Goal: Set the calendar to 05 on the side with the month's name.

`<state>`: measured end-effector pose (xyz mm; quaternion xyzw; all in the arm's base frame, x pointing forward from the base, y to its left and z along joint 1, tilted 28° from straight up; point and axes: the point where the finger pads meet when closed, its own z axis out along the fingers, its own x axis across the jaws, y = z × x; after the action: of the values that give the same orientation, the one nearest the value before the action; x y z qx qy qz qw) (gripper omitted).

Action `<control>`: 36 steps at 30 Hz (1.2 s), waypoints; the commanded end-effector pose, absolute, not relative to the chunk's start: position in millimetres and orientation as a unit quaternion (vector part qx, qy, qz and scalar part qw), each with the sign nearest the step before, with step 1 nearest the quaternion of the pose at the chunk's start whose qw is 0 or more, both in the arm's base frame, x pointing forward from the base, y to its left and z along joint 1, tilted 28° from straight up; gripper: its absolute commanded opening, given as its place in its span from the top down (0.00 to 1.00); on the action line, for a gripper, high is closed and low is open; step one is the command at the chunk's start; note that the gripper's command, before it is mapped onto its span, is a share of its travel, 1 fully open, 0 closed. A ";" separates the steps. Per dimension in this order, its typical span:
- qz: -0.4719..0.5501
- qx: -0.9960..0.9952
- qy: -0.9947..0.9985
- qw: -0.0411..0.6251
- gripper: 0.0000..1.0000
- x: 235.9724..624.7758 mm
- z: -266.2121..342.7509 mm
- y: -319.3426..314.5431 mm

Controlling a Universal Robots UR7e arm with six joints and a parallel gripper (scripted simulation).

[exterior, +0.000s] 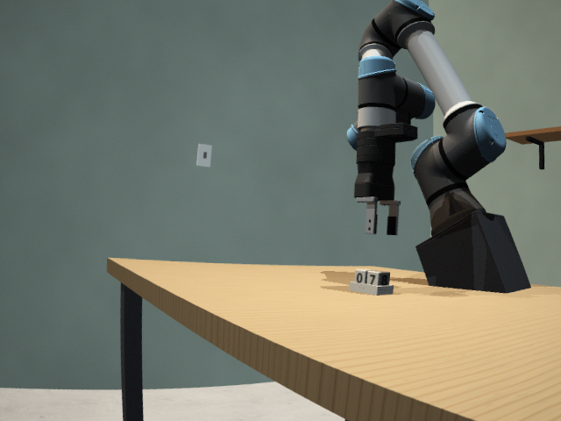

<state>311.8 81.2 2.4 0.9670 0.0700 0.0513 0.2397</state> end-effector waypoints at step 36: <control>0.052 0.967 0.070 0.240 0.00 303.0 62.4 112.3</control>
<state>305.1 105.6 49.1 0.9670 0.0700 0.0514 0.2396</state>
